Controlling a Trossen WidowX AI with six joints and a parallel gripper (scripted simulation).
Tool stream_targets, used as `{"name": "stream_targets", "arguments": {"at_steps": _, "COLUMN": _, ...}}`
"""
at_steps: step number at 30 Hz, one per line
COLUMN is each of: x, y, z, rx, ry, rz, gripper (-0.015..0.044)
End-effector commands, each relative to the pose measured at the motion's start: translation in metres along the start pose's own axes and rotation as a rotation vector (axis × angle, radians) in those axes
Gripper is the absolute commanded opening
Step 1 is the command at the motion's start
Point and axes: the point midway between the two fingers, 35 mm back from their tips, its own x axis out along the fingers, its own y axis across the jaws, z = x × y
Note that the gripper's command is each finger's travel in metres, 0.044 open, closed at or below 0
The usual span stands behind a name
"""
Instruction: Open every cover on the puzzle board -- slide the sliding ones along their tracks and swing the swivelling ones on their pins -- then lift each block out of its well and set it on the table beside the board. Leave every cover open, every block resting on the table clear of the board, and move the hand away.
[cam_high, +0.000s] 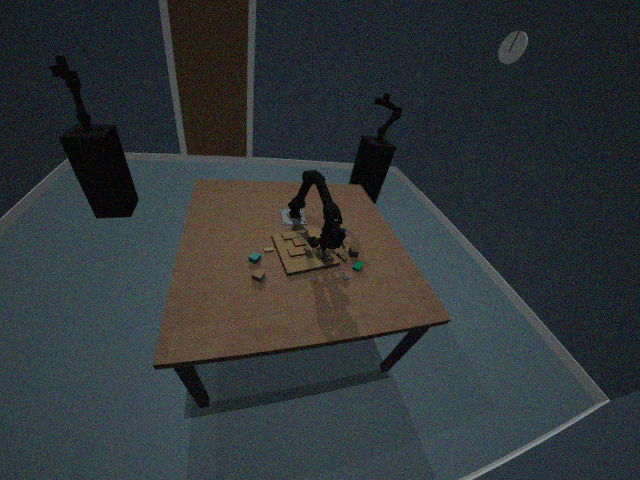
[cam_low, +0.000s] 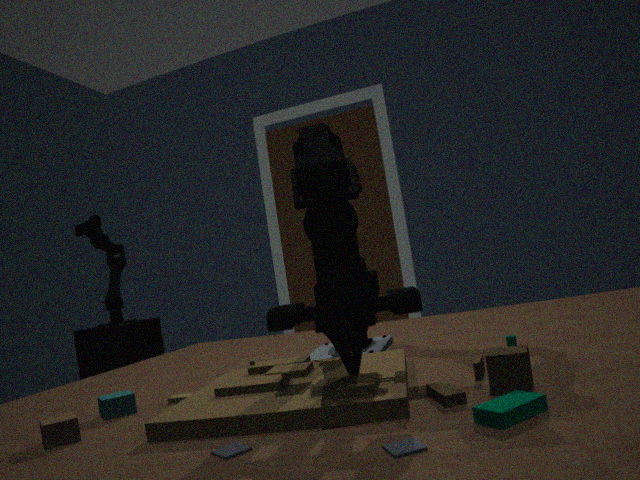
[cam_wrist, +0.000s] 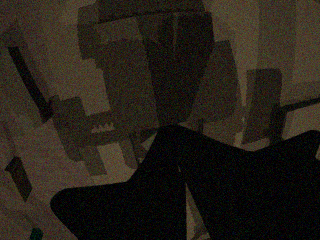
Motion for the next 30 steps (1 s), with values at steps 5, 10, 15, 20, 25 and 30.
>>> {"name": "stream_targets", "arguments": {"at_steps": 5, "x": 0.001, "y": 0.001, "z": 0.009, "rx": -0.006, "ry": 0.0, "rz": 0.004, "gripper": 0.0}}
{"name": "stream_targets", "arguments": {"at_steps": 10, "x": 0.001, "y": 0.001, "z": 0.014, "rx": -0.006, "ry": -0.001, "rz": 0.004, "gripper": 0.0}}
{"name": "stream_targets", "arguments": {"at_steps": 15, "x": 0.002, "y": 0.001, "z": 0.019, "rx": -0.006, "ry": -0.001, "rz": 0.004, "gripper": 0.0}}
{"name": "stream_targets", "arguments": {"at_steps": 20, "x": 0.002, "y": 0.0, "z": 0.023, "rx": -0.006, "ry": -0.002, "rz": 0.004, "gripper": 0.0}}
{"name": "stream_targets", "arguments": {"at_steps": 25, "x": -0.001, "y": 0.0, "z": 0.025, "rx": -0.006, "ry": -0.002, "rz": 0.004, "gripper": 0.0}}
{"name": "stream_targets", "arguments": {"at_steps": 30, "x": -0.007, "y": 0.0, "z": 0.027, "rx": -0.006, "ry": -0.002, "rz": 0.004, "gripper": 0.0}}
